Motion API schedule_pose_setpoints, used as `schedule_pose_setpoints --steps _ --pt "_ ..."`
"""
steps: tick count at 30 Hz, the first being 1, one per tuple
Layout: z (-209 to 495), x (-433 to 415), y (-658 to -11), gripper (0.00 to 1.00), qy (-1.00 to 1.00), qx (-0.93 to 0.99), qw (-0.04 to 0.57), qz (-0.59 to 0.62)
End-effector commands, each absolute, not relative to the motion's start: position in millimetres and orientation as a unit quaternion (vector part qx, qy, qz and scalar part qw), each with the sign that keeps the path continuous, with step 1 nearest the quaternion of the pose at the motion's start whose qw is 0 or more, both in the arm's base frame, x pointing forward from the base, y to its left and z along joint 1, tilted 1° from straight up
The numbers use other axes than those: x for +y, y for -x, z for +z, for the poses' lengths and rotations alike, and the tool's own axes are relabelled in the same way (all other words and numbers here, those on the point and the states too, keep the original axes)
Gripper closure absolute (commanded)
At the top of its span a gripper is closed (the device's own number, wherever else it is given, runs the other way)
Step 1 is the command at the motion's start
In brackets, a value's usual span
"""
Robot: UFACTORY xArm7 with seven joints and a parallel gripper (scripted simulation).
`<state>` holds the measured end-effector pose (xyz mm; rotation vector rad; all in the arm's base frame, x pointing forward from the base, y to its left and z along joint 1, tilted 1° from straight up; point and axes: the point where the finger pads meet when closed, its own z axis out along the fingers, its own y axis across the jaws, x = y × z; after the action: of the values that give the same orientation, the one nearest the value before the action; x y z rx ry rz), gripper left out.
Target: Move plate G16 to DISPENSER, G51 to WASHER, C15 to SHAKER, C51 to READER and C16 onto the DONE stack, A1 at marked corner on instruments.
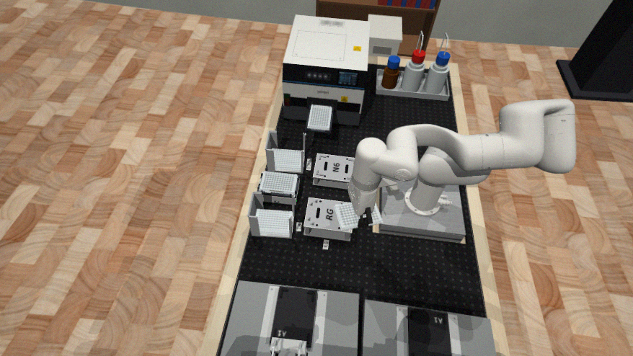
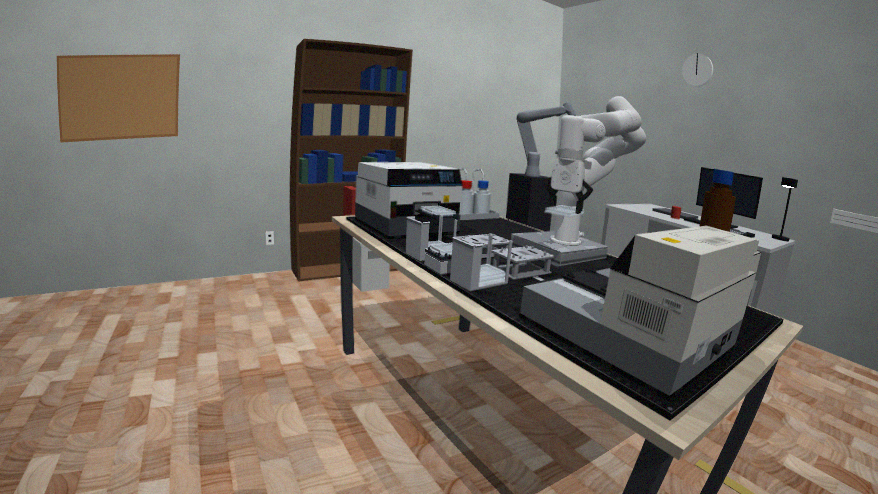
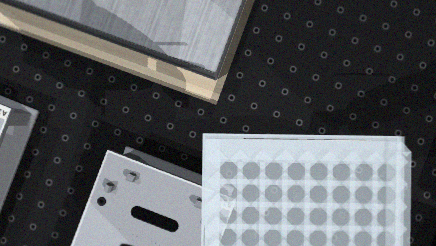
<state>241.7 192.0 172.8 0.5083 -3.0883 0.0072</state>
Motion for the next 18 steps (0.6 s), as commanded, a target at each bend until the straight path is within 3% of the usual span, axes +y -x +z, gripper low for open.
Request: schedule_pose_setpoints --steps 1,18 --pt "174.5 204.5 -230.7 1.0 -0.19 -0.982 0.004 0.001" --pt "174.6 235.5 -198.9 1.0 -0.25 -0.968 0.004 0.001"
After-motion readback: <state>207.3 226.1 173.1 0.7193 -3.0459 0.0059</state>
